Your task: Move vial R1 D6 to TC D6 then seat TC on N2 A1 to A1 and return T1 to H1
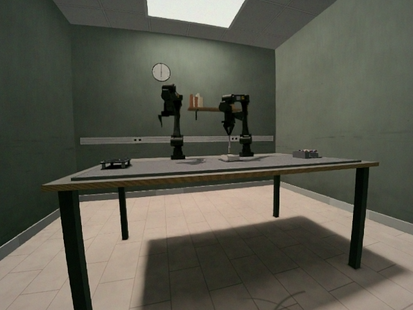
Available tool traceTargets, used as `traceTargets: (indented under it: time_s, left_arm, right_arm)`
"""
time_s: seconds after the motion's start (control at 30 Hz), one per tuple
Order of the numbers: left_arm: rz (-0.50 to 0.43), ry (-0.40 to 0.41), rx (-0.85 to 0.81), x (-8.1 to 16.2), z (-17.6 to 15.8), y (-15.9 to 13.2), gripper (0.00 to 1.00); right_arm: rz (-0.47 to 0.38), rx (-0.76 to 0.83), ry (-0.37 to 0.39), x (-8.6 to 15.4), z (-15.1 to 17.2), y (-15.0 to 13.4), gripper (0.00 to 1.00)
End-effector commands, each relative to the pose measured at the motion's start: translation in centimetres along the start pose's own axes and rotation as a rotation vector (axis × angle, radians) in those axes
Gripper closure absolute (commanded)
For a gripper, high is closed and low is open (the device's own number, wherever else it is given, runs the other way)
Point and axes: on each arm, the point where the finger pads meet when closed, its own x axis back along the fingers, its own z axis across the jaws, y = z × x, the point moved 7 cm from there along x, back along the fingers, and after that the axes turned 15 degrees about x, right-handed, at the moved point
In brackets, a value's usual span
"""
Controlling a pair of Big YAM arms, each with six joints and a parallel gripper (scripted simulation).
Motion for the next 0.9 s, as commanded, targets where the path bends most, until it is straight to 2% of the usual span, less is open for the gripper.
traceTargets:
  time_s: [0.0,0.1,0.2,0.37,0.43,0.87]
  left_arm:
    - [-0.003,0.003,0.004,-0.51,-0.19,0.21,0.91]
    - [0.001,-0.017,0.005,-0.16,-0.62,0.13,0.91]
    - [-0.004,0.006,0.004,-0.73,-0.08,0.23,0.91]
    - [0.001,-0.016,0.005,-0.34,-0.56,0.14,0.91]
    - [-0.004,0.007,0.004,-0.68,-0.07,0.23,0.91]
    - [0.0,-0.014,0.005,-0.75,-0.42,0.15,0.91]
  right_arm:
    - [-0.03,-0.009,-0.018,1.23,-0.25,0.42,0.0]
    - [-0.03,-0.009,-0.018,1.23,-0.25,0.42,0.0]
    - [-0.03,-0.009,-0.018,1.23,-0.25,0.42,0.0]
    - [-0.03,-0.009,-0.018,1.23,-0.25,0.42,0.0]
    - [-0.03,-0.009,-0.018,1.23,-0.25,0.42,0.0]
    - [-0.03,-0.009,-0.018,1.23,-0.25,0.42,0.0]
